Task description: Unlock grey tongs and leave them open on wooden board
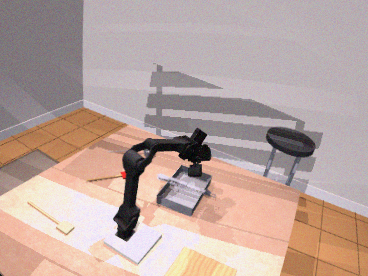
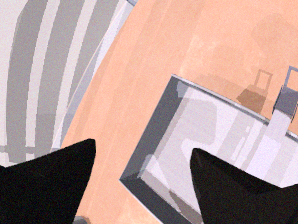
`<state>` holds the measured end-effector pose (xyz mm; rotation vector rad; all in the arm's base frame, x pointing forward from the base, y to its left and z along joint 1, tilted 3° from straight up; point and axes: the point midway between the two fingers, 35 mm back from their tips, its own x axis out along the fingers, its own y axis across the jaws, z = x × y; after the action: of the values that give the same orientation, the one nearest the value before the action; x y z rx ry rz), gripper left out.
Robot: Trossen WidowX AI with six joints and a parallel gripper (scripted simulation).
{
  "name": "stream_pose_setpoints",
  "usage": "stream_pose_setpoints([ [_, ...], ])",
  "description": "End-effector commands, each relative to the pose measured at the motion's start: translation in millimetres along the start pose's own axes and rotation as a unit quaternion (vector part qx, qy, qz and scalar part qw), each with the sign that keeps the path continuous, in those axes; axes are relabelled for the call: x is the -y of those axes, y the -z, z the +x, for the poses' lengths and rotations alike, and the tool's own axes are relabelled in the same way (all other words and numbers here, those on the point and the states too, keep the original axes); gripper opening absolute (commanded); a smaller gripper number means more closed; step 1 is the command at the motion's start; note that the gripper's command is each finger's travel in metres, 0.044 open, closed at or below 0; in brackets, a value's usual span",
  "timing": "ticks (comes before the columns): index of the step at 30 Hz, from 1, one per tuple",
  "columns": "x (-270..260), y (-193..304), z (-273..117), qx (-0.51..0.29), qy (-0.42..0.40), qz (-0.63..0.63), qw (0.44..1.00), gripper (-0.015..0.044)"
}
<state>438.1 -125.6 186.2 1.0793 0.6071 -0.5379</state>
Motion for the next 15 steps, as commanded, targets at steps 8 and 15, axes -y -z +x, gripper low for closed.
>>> stream_pose_setpoints([
  [8,100.5,26.7,26.2,-0.095,0.137,0.148,0.975,0.026],
  [15,101.4,27.0,25.2,-0.095,0.137,0.148,0.975,0.026],
])
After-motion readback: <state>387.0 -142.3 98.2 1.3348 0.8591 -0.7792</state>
